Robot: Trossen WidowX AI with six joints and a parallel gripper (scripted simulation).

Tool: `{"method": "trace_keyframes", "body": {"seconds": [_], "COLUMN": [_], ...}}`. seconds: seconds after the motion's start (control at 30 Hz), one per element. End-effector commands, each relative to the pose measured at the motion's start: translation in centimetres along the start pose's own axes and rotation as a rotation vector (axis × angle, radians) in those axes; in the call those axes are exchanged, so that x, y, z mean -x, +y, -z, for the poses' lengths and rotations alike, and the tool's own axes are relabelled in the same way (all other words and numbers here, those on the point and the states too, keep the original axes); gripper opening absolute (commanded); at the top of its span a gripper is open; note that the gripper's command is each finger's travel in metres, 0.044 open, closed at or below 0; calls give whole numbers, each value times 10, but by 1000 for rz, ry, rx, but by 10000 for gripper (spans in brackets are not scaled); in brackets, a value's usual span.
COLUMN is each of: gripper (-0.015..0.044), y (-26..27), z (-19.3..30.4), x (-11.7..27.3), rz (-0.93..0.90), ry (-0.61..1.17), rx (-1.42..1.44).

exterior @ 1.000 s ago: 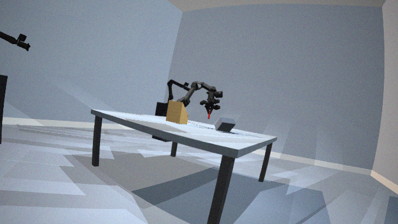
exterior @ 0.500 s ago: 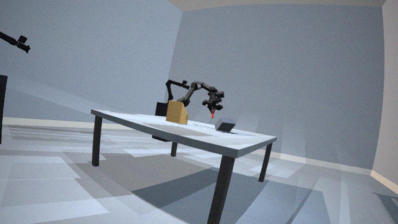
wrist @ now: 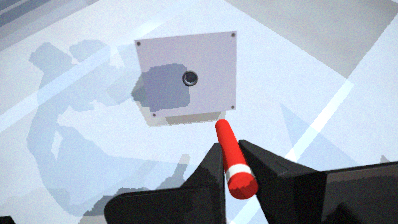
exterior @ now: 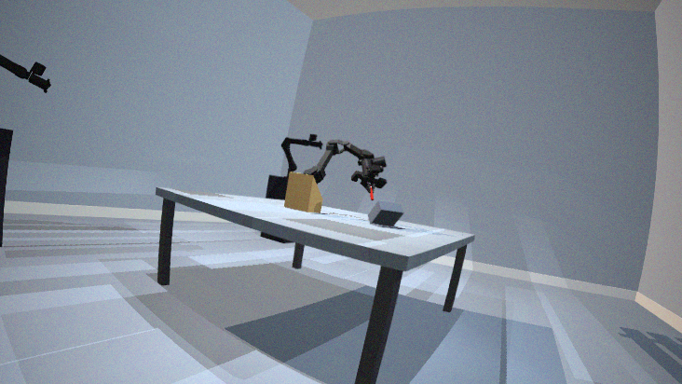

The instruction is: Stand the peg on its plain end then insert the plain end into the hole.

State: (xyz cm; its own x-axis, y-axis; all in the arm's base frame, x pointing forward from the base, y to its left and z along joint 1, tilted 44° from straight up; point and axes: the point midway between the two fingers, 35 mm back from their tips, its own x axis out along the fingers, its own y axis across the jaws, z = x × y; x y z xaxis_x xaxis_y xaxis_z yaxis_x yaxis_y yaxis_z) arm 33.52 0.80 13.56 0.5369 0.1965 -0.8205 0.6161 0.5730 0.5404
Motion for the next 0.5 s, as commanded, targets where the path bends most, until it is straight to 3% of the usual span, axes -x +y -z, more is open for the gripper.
{"method": "trace_keyframes", "body": {"seconds": [0.0,0.47], "gripper": [0,0], "y": [7,17], "z": [-6,-17], "x": [2,-6], "rz": [-17,-38], "ry": [-51,-108], "rx": [-15,-37]}}
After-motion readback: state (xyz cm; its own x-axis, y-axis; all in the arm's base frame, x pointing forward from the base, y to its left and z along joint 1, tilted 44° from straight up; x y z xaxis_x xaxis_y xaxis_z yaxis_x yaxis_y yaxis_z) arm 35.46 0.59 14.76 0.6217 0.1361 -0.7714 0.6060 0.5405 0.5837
